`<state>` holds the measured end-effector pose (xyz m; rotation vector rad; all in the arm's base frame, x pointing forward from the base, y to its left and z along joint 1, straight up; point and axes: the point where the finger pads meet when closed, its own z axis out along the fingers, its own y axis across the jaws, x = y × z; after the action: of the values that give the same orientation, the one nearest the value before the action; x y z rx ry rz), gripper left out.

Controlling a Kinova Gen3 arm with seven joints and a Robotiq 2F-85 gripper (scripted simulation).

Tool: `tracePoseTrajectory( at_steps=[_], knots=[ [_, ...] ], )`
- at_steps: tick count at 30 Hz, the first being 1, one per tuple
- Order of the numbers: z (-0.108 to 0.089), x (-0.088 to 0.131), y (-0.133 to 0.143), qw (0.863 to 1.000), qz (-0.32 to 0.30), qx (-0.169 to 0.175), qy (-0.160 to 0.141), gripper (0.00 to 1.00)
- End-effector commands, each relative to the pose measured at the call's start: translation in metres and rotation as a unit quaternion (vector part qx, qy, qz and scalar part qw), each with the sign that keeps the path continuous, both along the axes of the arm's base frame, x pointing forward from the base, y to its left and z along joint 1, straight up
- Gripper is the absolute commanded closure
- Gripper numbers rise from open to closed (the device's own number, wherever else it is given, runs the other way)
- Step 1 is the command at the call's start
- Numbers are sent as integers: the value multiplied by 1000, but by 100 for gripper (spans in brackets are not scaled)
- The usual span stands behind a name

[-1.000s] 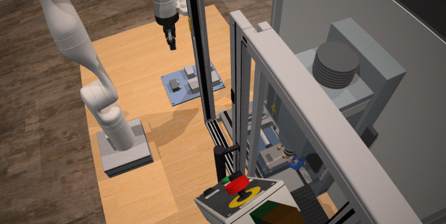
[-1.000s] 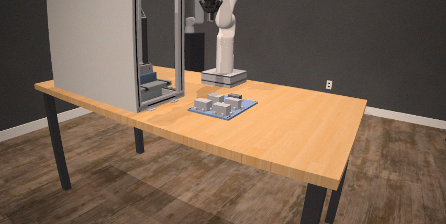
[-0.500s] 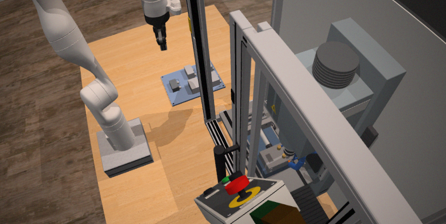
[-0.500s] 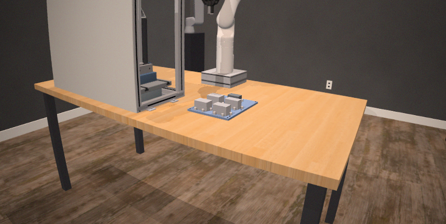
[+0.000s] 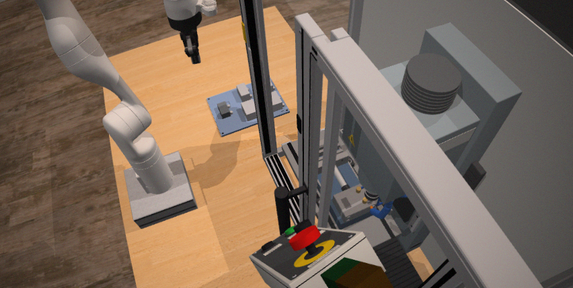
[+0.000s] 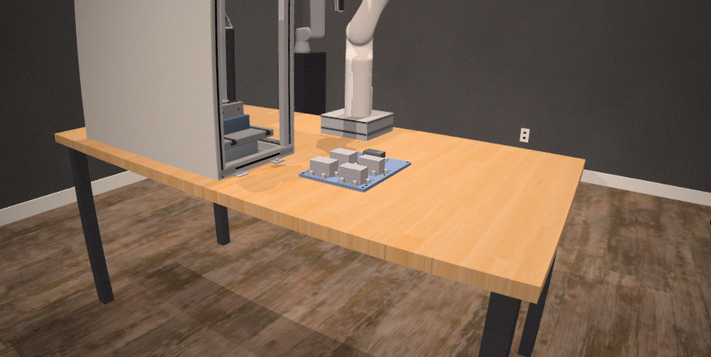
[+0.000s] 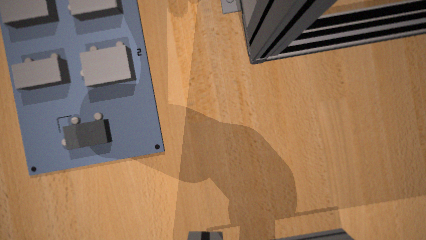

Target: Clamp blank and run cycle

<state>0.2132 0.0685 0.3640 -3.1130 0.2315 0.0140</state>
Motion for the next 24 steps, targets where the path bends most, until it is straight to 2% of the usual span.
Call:
tracePoseTrajectory(
  at_steps=[1,24],
  knots=[
    [17,-17,-3,1000,16,-8,-6,90],
    [18,-18,-3,1000,11,-8,-6,90]
  ],
)
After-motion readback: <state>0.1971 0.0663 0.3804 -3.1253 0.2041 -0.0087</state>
